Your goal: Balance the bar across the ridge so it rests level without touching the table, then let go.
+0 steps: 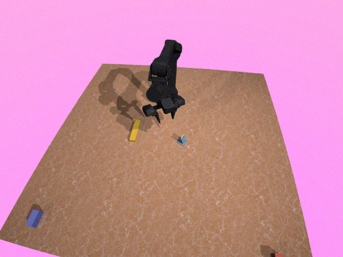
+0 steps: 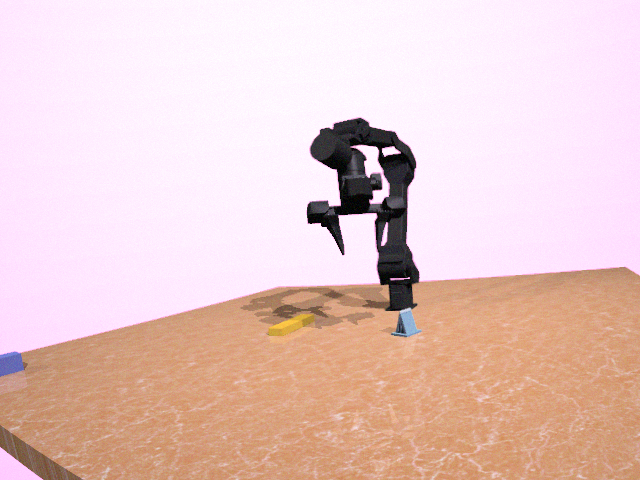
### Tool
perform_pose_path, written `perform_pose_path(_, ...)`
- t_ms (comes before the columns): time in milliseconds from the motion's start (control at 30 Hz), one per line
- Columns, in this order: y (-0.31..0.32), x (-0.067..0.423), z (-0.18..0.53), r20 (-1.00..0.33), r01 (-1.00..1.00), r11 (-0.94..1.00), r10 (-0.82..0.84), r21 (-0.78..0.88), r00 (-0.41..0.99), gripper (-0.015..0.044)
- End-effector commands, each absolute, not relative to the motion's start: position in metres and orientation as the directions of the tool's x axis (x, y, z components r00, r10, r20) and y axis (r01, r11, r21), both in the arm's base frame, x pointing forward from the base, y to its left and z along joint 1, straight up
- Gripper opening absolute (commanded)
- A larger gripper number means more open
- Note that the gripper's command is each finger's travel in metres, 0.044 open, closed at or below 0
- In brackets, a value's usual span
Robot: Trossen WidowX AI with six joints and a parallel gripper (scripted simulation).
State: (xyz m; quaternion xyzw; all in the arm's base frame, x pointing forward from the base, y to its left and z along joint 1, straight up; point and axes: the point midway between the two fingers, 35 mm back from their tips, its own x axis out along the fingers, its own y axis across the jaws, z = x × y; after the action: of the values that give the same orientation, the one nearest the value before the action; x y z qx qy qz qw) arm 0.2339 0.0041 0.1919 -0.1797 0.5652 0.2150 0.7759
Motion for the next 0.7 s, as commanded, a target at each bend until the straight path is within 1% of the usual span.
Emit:
perform_pose_path(0, -0.013, 0.242, 0.185, -0.964, -0.489, 0.872, 0.102, -0.033, 0.246, 0.0315)
perform_pose_path(667, -0.108, 0.255, 0.149, -0.992, -0.221, 0.975, 0.005, -0.022, 0.124, 0.0315)
